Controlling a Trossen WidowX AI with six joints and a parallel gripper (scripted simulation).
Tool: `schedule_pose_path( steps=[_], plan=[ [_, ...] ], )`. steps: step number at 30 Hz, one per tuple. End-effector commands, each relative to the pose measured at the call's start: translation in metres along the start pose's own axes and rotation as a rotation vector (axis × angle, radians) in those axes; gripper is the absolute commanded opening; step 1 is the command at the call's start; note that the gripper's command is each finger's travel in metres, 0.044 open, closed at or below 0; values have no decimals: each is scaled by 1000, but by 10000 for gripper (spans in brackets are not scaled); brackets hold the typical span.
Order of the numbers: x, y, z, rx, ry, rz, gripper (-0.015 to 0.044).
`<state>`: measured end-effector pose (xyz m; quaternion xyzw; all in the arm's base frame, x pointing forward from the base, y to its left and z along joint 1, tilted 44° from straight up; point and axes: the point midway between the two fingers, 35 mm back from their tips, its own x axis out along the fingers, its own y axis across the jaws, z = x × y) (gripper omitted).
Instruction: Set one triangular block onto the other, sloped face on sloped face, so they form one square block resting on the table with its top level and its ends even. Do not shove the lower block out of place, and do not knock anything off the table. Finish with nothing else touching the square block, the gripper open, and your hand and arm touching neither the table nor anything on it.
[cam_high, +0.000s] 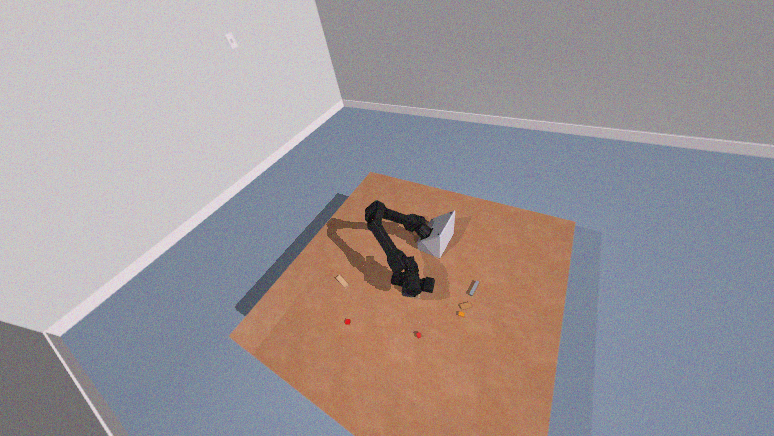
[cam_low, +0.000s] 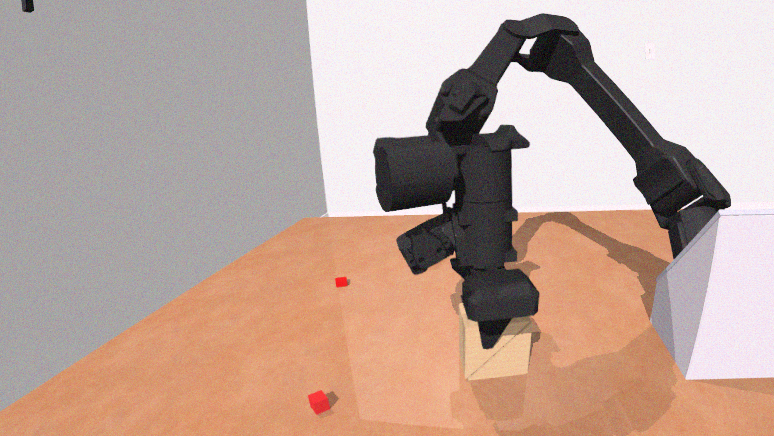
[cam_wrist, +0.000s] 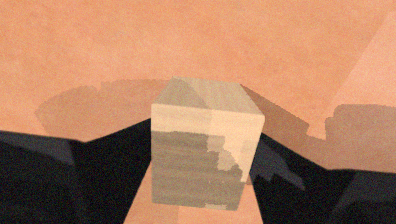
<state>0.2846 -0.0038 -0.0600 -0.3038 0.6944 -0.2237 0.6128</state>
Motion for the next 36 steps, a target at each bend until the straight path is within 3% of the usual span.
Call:
schedule_pose_path(
  steps=[1, 36],
  plan=[
    [1, 0, -1, -8, 1, -5, 0],
    [3, 0, -2, -4, 3, -3, 0]
  ],
)
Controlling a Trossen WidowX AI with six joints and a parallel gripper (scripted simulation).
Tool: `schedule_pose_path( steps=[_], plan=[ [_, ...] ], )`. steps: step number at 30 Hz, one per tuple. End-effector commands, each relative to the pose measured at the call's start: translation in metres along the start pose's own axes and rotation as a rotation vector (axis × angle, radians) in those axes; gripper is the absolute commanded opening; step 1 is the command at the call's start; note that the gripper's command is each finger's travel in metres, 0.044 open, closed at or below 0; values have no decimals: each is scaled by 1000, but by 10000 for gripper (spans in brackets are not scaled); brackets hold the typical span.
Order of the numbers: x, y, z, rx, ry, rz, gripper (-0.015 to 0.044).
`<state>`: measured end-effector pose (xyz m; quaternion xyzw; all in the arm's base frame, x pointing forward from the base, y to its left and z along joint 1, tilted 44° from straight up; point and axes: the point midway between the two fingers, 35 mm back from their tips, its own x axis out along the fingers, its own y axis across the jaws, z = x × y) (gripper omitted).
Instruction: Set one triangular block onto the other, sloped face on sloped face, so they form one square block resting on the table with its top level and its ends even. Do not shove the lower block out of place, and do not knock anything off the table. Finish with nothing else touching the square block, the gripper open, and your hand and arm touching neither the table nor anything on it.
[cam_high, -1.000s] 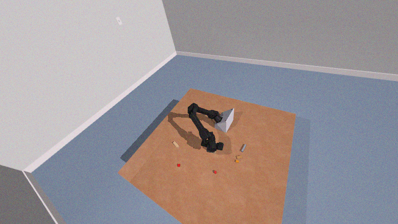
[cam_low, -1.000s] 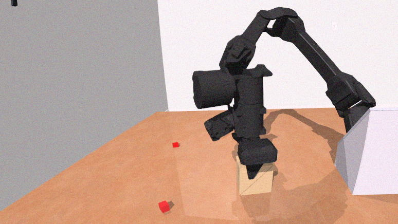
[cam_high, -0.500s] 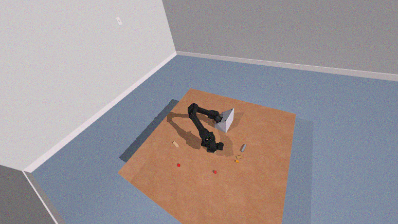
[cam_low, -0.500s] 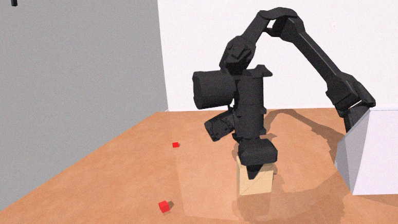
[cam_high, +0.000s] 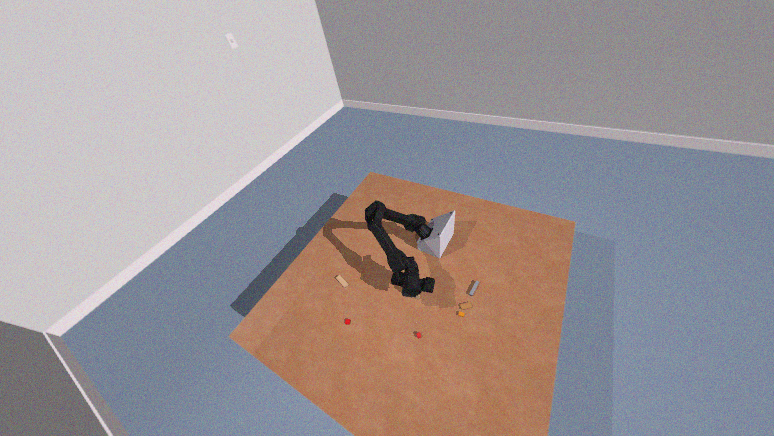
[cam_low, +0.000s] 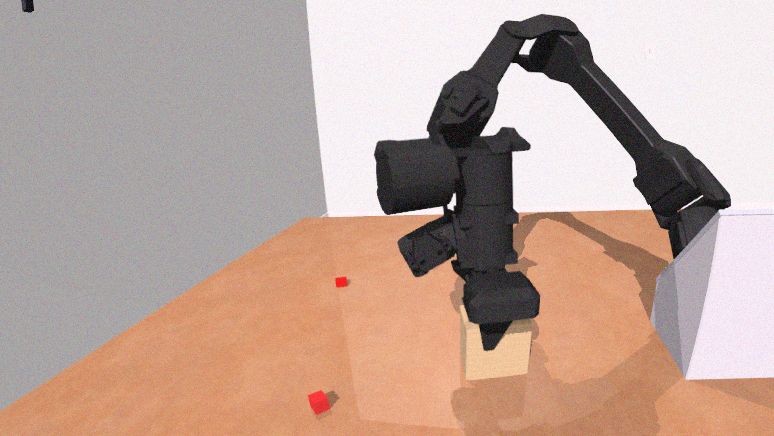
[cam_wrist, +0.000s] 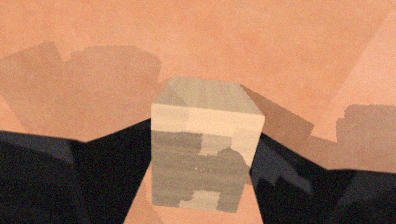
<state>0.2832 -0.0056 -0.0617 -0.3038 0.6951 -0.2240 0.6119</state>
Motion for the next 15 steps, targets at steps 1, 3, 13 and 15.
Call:
schedule_pose_path(
  steps=[1, 3, 13, 15],
  plan=[
    [0, 0, 0, 0, 0, 0, 0],
    [0, 0, 0, 0, 0, 0, 0],
    [0, 0, 0, 0, 0, 0, 131],
    [0, 0, 0, 0, 0, 0, 184]
  ],
)
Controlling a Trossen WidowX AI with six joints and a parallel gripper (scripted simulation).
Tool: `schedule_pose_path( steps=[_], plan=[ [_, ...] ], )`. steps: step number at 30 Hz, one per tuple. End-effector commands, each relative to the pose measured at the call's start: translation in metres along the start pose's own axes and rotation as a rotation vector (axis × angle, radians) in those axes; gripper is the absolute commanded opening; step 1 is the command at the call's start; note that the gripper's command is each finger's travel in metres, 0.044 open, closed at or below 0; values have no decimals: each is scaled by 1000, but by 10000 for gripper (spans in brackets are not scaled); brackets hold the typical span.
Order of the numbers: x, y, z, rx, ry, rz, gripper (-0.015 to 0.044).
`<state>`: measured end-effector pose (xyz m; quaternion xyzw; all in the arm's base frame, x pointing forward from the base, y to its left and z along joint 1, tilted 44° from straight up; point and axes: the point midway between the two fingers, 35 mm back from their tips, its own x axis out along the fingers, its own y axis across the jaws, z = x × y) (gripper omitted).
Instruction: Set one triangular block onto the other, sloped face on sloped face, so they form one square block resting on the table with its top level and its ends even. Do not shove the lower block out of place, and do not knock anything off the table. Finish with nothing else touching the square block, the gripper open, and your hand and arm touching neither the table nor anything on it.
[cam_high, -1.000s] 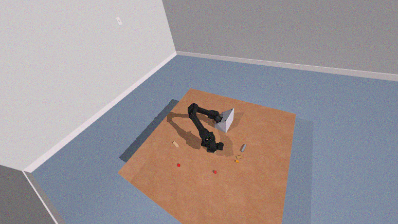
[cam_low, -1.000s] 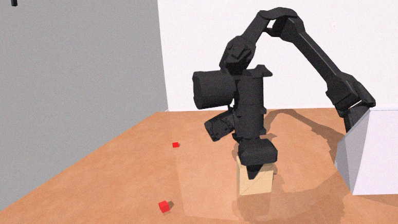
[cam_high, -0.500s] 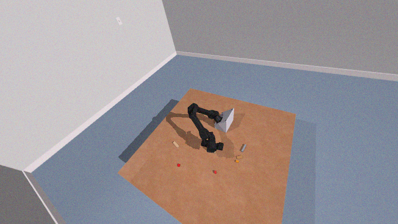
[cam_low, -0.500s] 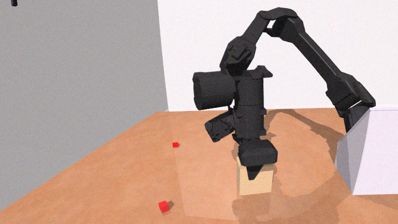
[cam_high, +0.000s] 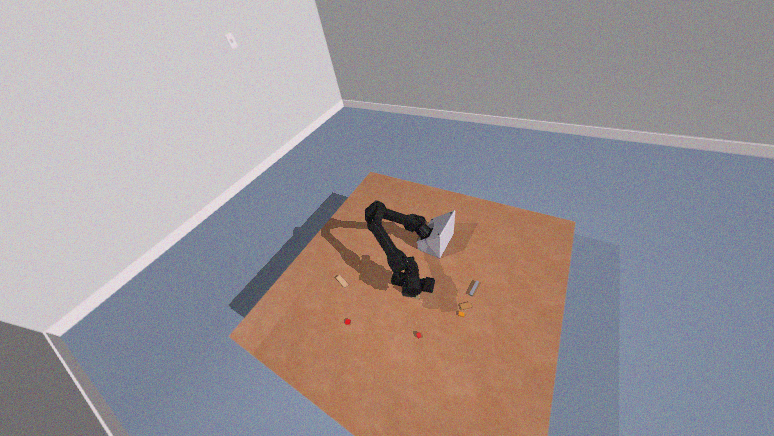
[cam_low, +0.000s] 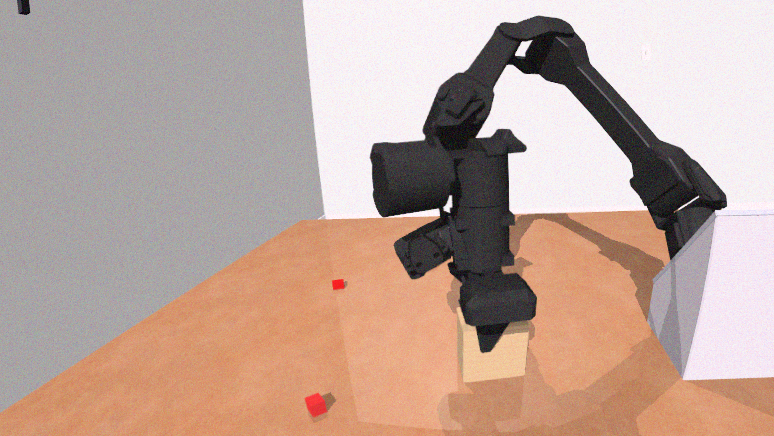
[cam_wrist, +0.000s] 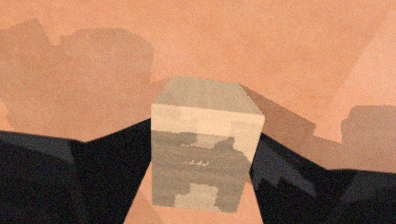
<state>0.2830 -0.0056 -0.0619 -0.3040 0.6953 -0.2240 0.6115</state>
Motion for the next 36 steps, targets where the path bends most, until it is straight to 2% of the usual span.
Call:
schedule_pose_path(
  steps=[1, 10, 18, 26, 36],
  plan=[
    [0, 0, 0, 0, 0, 0, 210],
    [0, 0, 0, 0, 0, 0, 440],
    [-3, 0, 1, 0, -1, 1, 440],
    [-108, 1, 1, -1, 0, 4, 440],
    [-104, 3, 3, -9, -23, 6, 440]
  ],
)
